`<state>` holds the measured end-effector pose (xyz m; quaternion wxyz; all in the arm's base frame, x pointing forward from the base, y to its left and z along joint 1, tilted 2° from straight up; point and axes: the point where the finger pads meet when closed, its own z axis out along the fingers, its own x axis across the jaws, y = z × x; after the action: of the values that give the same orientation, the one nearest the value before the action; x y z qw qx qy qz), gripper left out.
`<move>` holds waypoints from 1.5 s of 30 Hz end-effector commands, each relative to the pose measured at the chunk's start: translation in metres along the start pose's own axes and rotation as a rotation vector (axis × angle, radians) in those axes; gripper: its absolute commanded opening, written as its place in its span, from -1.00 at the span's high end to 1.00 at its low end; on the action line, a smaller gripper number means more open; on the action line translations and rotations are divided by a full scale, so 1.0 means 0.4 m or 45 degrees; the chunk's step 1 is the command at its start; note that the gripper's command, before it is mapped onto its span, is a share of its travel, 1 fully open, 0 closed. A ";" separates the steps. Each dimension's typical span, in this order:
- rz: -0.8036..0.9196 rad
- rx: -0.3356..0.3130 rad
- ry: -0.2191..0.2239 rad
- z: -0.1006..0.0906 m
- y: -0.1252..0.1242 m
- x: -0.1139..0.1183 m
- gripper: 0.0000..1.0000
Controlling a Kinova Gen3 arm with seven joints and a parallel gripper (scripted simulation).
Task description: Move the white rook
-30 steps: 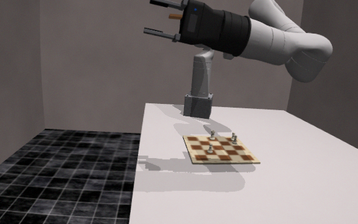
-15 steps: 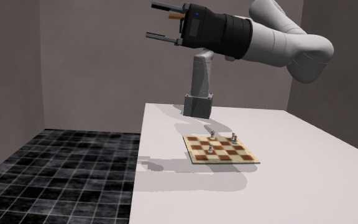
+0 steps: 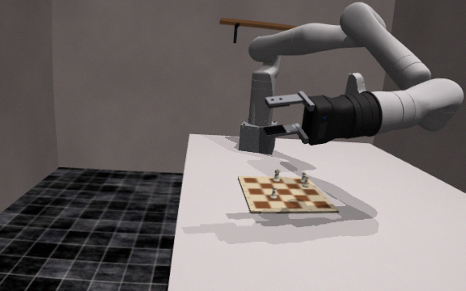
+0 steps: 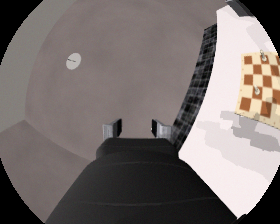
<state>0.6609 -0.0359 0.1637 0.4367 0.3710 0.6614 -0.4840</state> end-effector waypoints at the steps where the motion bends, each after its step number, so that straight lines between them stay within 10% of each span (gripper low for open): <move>1: -0.139 -0.078 0.055 -0.123 0.022 0.091 -1.00; 10: -0.631 -0.247 0.245 -0.401 -0.008 0.376 -1.00; 12: -0.631 -0.247 0.245 -0.401 -0.008 0.376 -1.00; 24: -1.319 -0.475 0.395 -0.744 -0.187 0.702 -1.00; 45: -1.416 -0.506 0.407 -0.786 -0.222 0.741 -1.00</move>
<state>0.4088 0.2642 -0.0397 0.0739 -0.0508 0.8907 -0.4458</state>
